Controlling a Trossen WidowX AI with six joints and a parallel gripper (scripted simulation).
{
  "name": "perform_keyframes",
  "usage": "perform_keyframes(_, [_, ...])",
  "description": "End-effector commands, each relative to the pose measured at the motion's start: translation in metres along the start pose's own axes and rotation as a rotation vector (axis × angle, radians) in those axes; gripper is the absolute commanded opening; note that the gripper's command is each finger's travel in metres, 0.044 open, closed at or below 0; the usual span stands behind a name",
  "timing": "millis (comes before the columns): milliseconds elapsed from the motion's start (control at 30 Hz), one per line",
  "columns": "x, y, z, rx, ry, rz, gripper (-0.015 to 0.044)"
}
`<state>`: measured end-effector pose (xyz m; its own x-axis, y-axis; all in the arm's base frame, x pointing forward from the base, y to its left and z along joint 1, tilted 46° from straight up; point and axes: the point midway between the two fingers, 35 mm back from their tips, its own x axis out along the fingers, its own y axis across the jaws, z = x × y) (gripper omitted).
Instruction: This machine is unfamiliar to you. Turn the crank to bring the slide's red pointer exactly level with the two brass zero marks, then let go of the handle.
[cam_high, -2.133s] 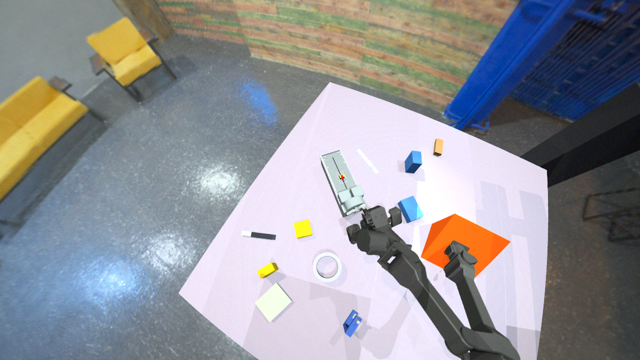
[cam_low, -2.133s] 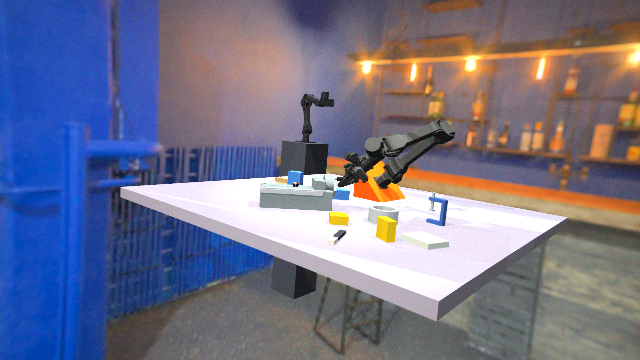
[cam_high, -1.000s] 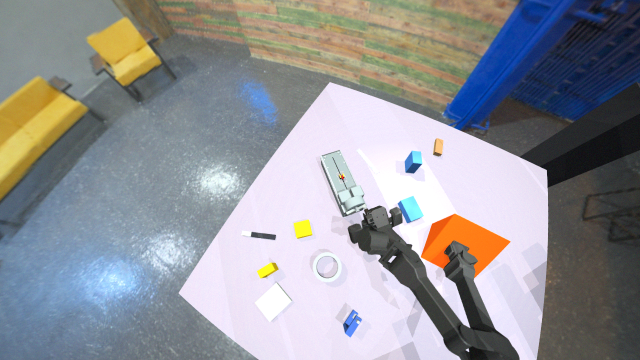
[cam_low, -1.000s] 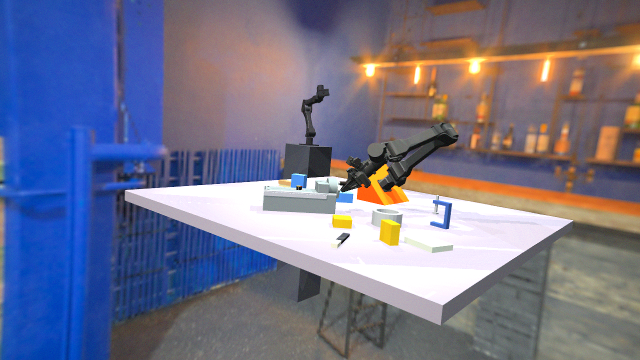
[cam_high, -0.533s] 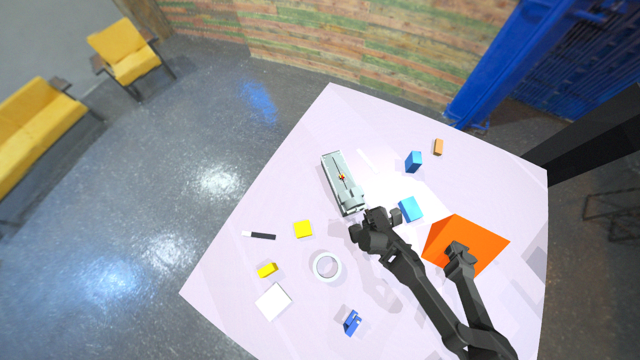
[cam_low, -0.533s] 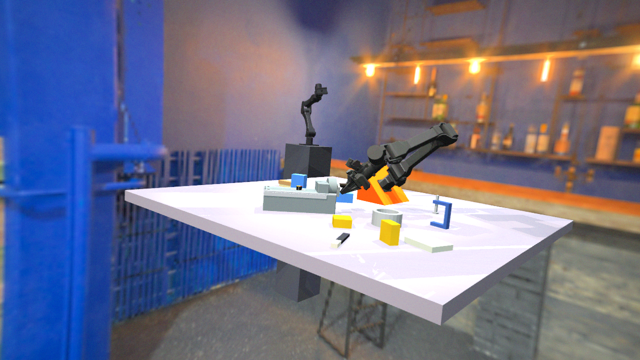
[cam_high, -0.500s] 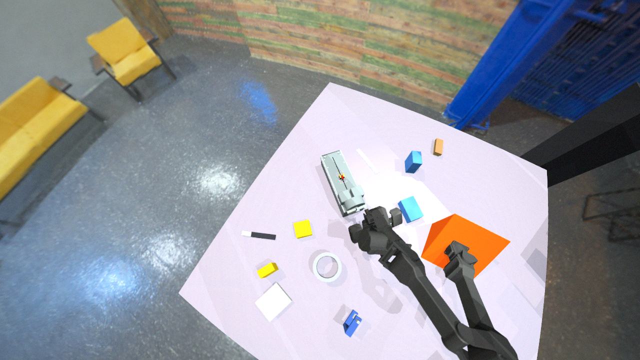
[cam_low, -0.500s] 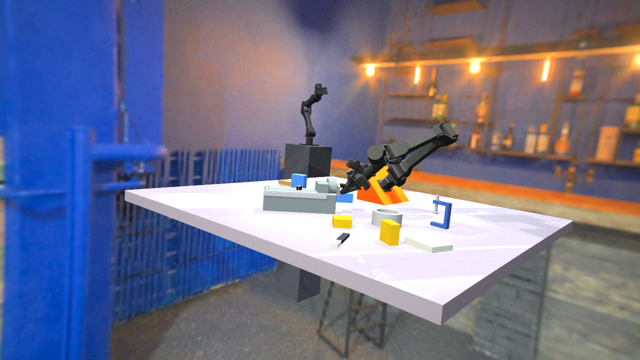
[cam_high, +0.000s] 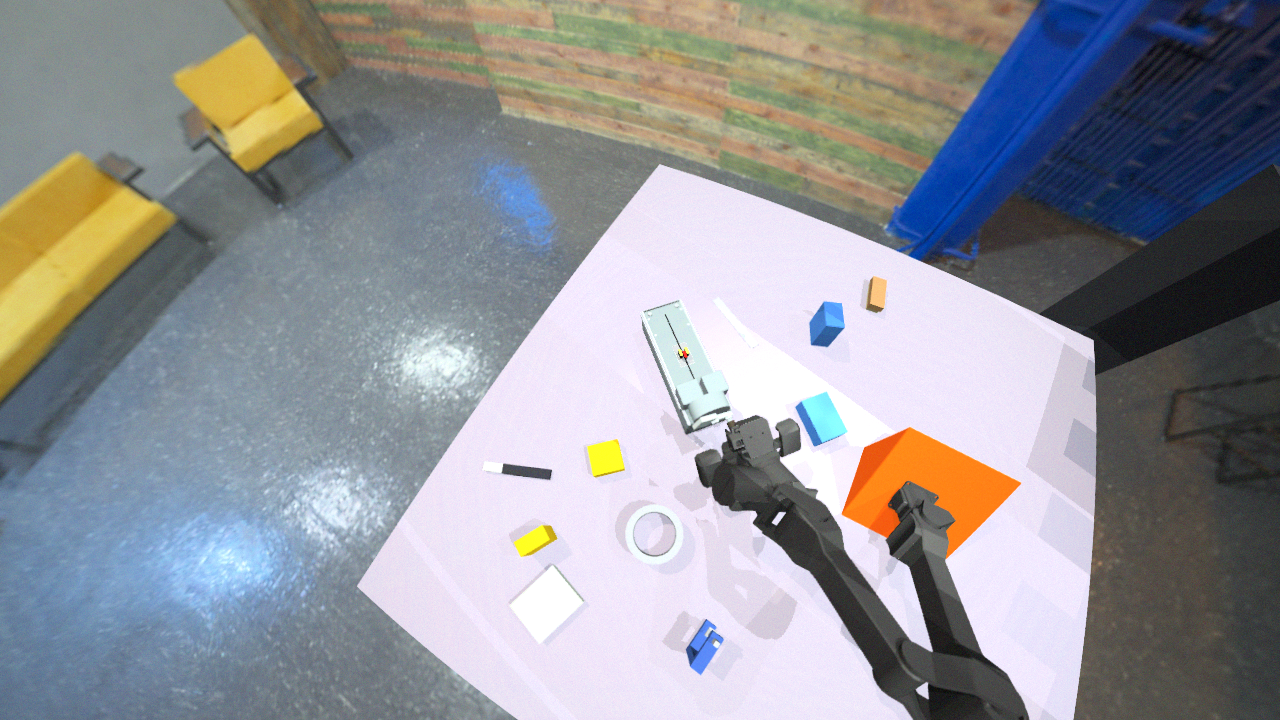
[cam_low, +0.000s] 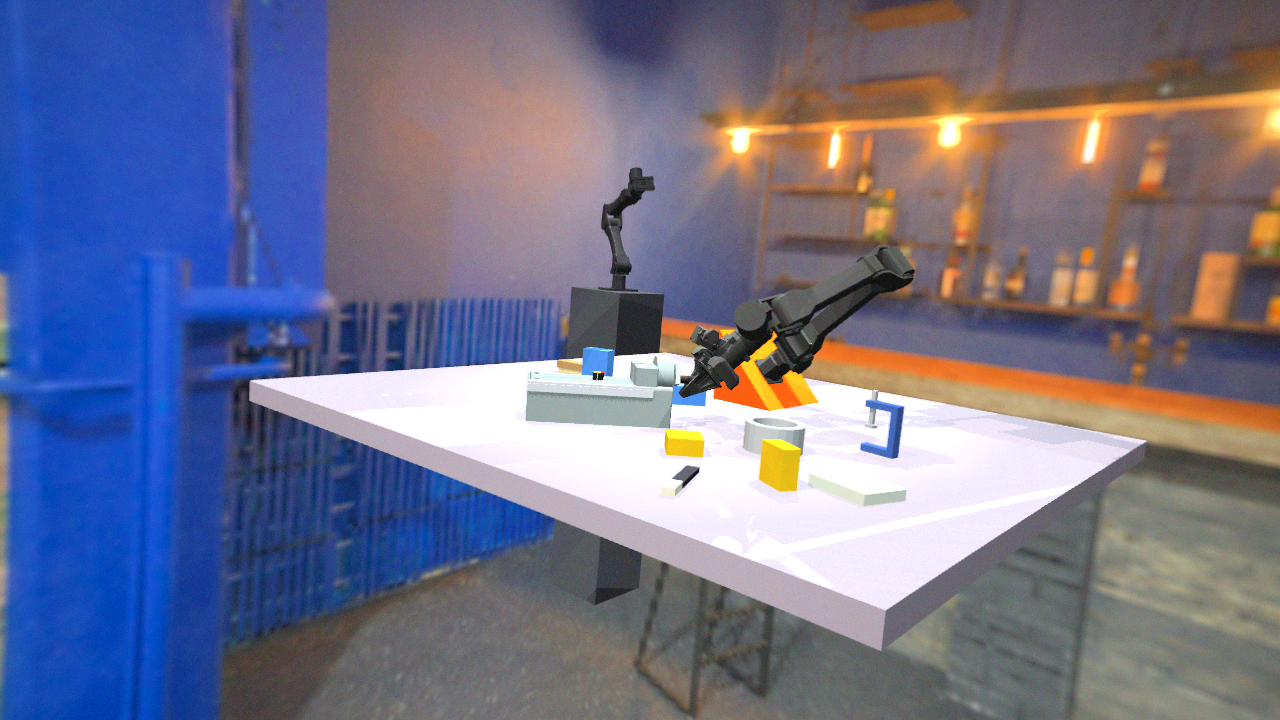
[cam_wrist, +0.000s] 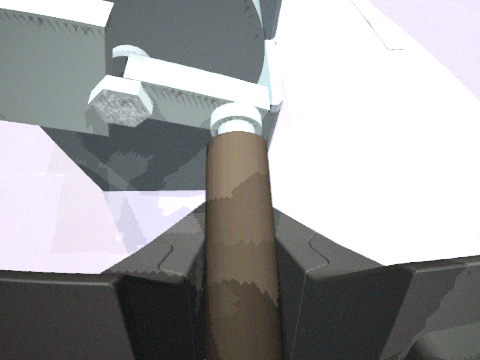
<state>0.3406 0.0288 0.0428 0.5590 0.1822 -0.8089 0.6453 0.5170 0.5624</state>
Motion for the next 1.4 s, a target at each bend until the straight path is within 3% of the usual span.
perform_keyframes(0, [0.007, 0.003, -0.007, -0.004, 0.011, -0.001, 0.0])
perform_keyframes(433, [0.004, 0.003, -0.005, 0.001, 0.001, -0.002, 0.0])
perform_keyframes(1000, [0.004, 0.003, -0.005, 0.001, 0.001, -0.002, 0.044])
perform_keyframes(1367, [-0.028, 0.003, 0.03, 0.003, -0.001, -0.003, 0.044])
